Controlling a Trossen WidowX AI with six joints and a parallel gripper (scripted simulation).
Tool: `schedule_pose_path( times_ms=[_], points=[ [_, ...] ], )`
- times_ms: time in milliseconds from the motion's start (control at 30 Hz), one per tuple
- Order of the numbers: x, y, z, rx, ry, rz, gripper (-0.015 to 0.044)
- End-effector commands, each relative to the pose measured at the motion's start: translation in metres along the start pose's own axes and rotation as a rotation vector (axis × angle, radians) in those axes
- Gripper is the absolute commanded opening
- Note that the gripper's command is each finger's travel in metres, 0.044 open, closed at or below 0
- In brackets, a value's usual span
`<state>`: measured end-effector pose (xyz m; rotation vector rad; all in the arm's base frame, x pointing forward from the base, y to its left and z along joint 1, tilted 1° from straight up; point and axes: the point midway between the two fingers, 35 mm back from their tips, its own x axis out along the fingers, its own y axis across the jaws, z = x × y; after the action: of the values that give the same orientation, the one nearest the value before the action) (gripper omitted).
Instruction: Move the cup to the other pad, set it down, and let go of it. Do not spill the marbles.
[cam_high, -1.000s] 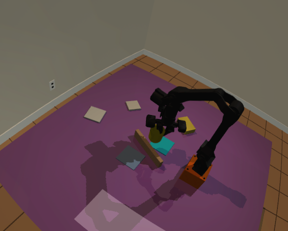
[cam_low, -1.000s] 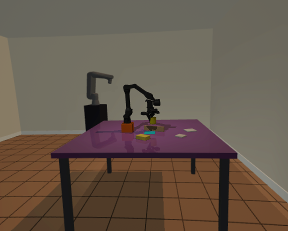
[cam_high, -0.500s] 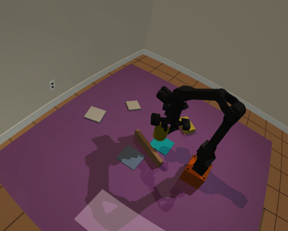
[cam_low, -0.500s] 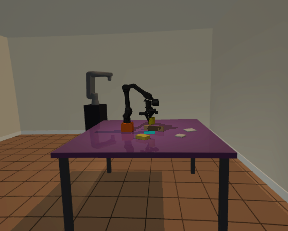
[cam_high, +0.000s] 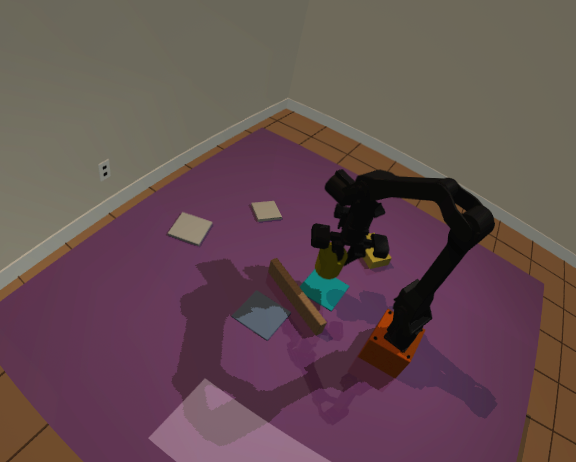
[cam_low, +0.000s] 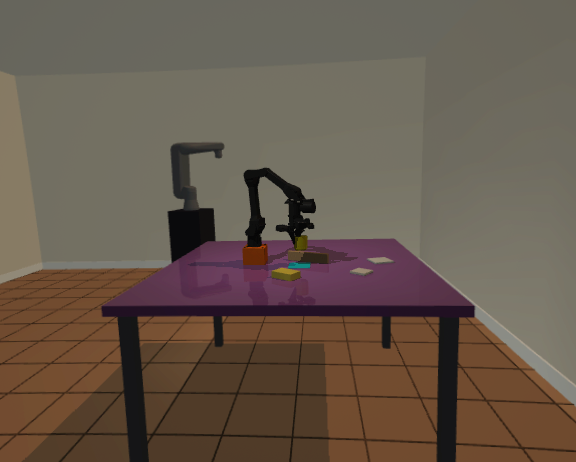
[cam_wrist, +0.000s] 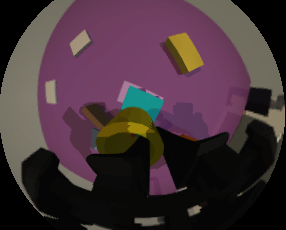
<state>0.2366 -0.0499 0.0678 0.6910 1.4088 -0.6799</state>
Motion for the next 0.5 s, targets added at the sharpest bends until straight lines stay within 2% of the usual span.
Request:
schedule_pose_path(
  times_ms=[0,467],
  points=[
    [0.0,-0.007,0.002,-0.003,0.005,0.001,0.0],
    [0.015,-0.01,0.004,-0.003,0.005,0.0,0.0]
  ],
)
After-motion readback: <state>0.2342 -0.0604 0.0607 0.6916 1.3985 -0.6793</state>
